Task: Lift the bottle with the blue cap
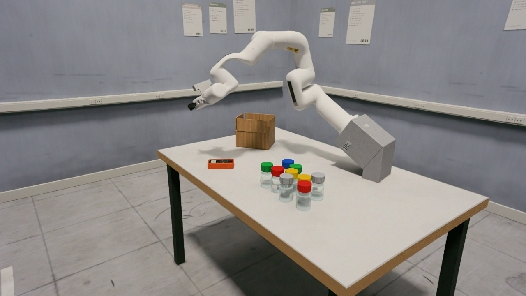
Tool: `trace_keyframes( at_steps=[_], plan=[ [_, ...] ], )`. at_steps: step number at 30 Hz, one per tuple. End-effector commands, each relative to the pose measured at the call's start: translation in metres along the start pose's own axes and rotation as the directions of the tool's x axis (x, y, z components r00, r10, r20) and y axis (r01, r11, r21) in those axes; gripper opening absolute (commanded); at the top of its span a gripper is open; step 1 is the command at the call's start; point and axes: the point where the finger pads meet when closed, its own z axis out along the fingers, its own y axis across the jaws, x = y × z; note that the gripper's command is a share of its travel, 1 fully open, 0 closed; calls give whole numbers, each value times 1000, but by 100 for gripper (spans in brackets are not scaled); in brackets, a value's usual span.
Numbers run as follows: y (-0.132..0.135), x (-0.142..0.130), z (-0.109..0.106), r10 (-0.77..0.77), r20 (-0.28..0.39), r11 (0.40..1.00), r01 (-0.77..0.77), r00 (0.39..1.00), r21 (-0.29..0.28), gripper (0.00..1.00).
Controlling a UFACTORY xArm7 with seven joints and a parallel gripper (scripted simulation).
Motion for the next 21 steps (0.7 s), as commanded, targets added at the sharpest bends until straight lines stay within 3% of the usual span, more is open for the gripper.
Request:
trace_keyframes(
  at_steps=[1, 17, 18, 21],
  plan=[
    [-1, 2, -1, 3, -2, 1000, -3, 1000, 2, 100],
    [-1, 2, -1, 3, -2, 1000, -3, 1000, 2, 100],
    [-1, 1, -1, 3, 0, 1000, -3, 1000, 2, 79],
    [-3, -1, -5, 3, 8, 1000, -3, 1000, 7, 79]
  ],
)
